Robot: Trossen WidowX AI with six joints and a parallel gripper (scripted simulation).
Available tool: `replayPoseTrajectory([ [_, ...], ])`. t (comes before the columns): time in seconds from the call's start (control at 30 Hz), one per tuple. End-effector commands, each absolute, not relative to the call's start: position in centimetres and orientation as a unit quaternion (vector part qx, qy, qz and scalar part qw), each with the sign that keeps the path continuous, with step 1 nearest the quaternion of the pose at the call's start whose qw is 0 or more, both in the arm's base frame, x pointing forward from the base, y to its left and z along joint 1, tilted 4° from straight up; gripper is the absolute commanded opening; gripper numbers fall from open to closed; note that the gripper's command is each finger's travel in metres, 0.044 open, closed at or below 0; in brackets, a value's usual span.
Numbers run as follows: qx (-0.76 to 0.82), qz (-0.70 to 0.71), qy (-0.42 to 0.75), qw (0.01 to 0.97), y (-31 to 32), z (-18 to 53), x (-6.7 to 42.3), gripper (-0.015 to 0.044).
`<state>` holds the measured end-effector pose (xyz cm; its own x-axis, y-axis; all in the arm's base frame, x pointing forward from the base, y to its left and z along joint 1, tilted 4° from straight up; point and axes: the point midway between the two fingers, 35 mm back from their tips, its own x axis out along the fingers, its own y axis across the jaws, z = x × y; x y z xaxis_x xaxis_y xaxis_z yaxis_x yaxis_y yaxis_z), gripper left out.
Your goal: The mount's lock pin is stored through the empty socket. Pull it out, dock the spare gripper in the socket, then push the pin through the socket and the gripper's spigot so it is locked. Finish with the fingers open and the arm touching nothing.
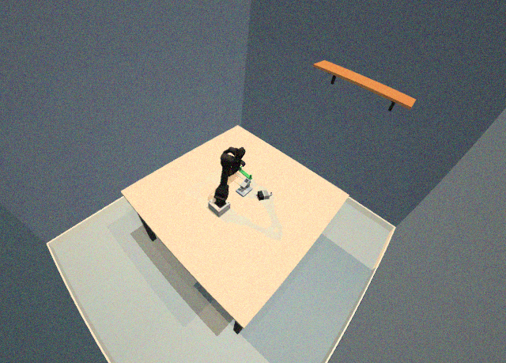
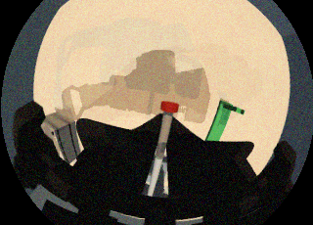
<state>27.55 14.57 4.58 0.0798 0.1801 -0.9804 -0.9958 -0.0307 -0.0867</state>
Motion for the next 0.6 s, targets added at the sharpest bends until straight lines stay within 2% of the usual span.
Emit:
replayPoseTrajectory([
  [0.0, -0.483, 0.529, 0.424, 0.554, 14.9, 4.7, 27.6, 0.0],
  [0.57, -0.484, 0.528, 0.425, 0.553, 16.4, 5.0, 27.5, 0.0],
])
